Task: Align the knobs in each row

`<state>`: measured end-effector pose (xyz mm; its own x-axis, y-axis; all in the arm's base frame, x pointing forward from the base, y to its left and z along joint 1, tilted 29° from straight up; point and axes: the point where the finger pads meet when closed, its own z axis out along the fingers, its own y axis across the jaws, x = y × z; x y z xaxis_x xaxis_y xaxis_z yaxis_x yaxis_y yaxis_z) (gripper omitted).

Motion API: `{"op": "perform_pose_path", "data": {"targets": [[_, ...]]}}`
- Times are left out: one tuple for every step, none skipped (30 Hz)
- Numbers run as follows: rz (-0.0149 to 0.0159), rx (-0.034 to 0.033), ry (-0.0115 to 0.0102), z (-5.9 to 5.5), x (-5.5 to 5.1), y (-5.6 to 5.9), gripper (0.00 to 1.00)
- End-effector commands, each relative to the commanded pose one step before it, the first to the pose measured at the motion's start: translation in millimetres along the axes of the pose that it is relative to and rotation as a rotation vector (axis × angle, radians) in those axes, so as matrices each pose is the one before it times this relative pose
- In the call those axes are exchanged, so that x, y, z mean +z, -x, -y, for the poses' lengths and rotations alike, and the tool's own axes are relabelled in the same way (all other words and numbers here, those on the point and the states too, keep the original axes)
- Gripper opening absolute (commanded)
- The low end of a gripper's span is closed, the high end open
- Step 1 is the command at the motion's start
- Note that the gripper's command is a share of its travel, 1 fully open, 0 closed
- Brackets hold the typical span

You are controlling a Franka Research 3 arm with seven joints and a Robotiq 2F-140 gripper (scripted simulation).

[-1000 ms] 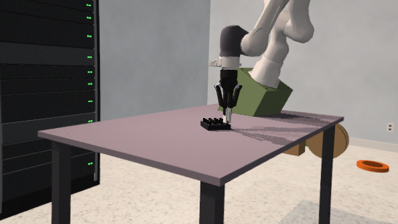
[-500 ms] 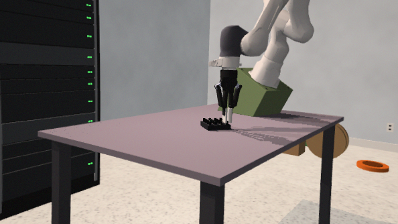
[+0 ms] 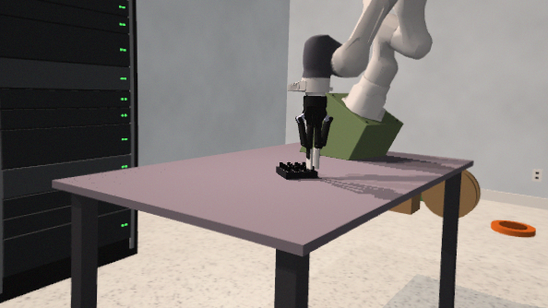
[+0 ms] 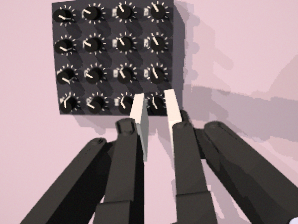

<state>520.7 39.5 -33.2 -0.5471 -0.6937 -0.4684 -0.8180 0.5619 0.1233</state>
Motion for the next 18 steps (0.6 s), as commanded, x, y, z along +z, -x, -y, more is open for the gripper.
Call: {"op": "perform_pose_path", "data": {"targets": [[-0.00048, -0.00518, -0.00051, -0.44, 0.66, -1.25, 0.12], [0.00000, 0.00000, 0.00000, 0.00, -0.17, 0.00, 0.12], [0.00000, 0.00000, 0.00000, 0.00, -0.41, 0.00, 0.12], [0.00000, 0.00000, 0.00000, 0.00, -0.73, 0.00, 0.12], [0.00000, 0.00000, 0.00000, 0.00, -1.09, 0.00, 0.12], [0.00000, 0.00000, 0.00000, 0.00, -1.46, 0.00, 0.12], [0.00000, 0.00000, 0.00000, 0.00, -1.83, 0.00, 0.12], [0.00000, 0.00000, 0.00000, 0.00, -2.17, 0.00, 0.12], [0.00000, 0.00000, 0.00000, 0.00, 0.00, 0.00, 0.12], [0.00000, 0.00000, 0.00000, 0.00, 0.00, 0.00, 0.12], [0.00000, 0.00000, 0.00000, 0.00, -2.46, 0.00, 0.12], [0.00000, 0.00000, 0.00000, 0.00, -2.70, 0.00, 0.12], [0.00000, 0.00000, 0.00000, 0.00, -2.86, 0.00, 0.12], [0.00000, 0.00001, 0.00000, -0.01, -2.95, 0.00, 0.12], [0.00001, -0.00001, 0.00000, 0.01, -2.96, 0.00, 0.12], [0.00000, 0.00000, 0.00000, 0.00, -2.88, 0.00, 0.12], [0.00000, 0.00000, 0.00000, 0.00, -2.73, 0.00, 0.12], [0.00000, 0.00000, 0.00000, 0.00, -2.50, 0.00, 0.12]]}}
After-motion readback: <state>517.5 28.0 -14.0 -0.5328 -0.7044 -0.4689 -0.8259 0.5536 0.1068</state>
